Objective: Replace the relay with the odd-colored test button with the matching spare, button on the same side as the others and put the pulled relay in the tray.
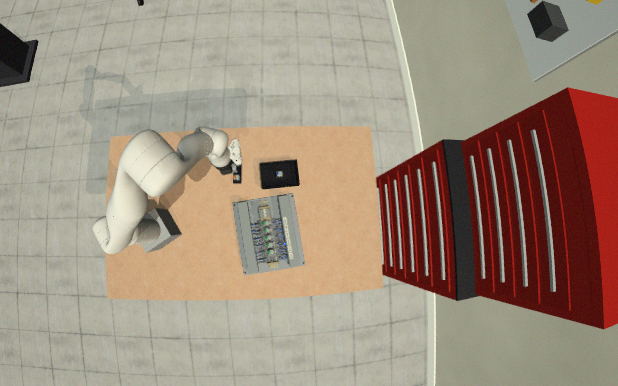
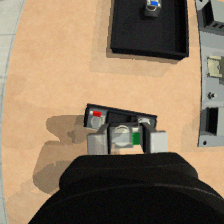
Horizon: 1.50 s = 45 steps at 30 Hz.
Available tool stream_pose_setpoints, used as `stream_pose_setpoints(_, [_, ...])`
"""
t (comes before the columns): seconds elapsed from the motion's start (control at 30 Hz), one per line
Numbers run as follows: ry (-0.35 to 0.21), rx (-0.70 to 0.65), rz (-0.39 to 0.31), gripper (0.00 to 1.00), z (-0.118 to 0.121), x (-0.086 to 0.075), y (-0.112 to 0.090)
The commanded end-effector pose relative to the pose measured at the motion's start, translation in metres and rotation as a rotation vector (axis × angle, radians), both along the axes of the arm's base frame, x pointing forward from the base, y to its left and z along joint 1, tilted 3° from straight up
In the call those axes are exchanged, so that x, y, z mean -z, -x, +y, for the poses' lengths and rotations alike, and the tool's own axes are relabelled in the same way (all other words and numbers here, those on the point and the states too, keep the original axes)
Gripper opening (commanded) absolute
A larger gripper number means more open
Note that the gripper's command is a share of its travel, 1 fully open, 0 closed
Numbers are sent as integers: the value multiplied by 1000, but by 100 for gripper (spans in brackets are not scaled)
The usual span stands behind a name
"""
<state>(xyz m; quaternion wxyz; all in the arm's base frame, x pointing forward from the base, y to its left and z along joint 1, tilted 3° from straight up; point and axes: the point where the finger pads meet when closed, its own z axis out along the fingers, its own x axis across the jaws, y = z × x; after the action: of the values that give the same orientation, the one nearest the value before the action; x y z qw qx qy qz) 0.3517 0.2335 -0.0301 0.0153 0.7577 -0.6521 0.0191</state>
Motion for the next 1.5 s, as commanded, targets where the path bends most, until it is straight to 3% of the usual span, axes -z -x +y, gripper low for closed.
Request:
stream_pose_setpoints(0.0, [-8,25,-12,0,6,-2,-2])
stream_pose_setpoints(0.5, [-12,137,-20,0,7,-2,-3])
stream_pose_setpoints(1.17, [-6,138,-15,0,4,-1,-1])
stream_pose_setpoints(1.47, [-9,276,-22,0,3,-1,-2])
